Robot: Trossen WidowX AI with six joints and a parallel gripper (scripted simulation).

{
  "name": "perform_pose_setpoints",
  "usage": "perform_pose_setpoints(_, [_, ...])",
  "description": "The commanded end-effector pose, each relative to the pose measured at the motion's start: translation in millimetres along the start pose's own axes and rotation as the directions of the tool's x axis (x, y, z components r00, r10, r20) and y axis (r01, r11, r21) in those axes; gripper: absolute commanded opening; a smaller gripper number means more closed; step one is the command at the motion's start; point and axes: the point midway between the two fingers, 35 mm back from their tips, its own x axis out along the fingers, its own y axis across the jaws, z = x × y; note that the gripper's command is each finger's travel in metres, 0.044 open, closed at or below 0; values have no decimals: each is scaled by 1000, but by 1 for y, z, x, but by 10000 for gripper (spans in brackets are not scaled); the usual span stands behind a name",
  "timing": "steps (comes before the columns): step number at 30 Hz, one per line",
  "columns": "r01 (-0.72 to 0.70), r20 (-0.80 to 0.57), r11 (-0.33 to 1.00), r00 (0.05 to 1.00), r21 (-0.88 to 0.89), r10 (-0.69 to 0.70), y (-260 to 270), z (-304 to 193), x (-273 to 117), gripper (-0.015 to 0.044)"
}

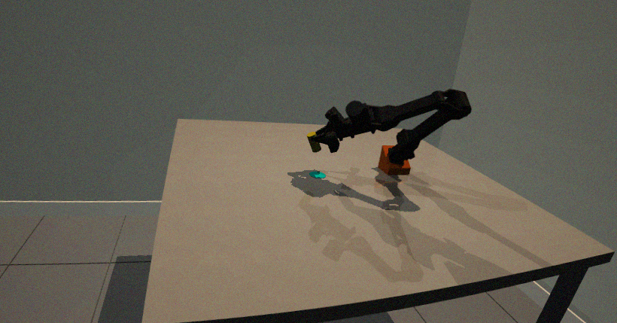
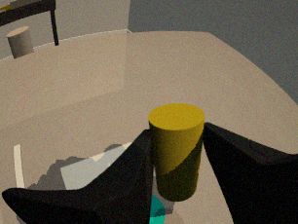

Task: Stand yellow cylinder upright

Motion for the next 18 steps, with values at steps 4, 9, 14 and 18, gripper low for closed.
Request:
perform_pose_setpoints(4, [-7, 45, 1000, 999, 23, 6, -1, -1, -4, 105])
perform_pose_setpoints(9, [-17, 79, 999, 997, 38, 14, 0, -1, -8, 105])
perform_pose_setpoints(14, [-28, 113, 998, 993, 54, 22, 0, -1, -11, 105])
perform_pose_setpoints(18, [-38, 140, 997, 990, 67, 29, 0, -1, -14, 105])
